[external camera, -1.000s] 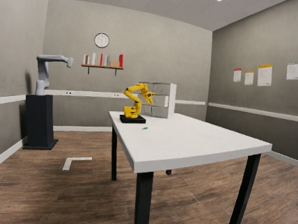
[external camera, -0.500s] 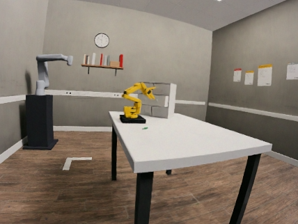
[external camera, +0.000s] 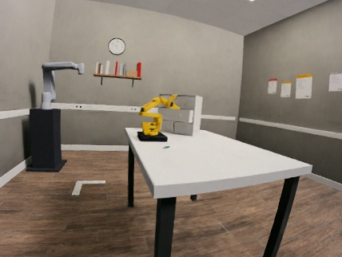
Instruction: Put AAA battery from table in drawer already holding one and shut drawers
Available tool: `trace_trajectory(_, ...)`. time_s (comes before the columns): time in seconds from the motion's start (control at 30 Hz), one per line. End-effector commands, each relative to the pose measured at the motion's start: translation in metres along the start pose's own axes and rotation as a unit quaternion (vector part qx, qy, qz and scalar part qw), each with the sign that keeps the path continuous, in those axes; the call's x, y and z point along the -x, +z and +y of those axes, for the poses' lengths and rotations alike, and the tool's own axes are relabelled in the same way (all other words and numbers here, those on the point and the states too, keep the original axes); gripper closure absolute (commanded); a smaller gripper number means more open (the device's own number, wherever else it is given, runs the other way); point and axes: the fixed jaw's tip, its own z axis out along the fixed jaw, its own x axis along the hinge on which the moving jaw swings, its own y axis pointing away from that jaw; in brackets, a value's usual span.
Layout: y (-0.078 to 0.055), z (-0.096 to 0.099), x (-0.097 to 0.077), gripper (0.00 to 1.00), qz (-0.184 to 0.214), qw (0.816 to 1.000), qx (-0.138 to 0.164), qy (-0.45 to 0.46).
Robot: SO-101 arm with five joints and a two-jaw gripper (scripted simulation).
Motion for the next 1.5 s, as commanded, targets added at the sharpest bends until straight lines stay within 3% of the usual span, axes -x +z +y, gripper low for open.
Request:
trace_trajectory(0.0,0.017,0.006,-0.007,0.79,0.001,1.000,0.014,0.000)
trace_trajectory(0.2,0.033,0.013,-0.020,0.79,0.001,1.000,0.028,-0.006)
trace_trajectory(1.47,0.034,0.014,-0.024,0.79,0.001,0.999,0.032,-0.008)
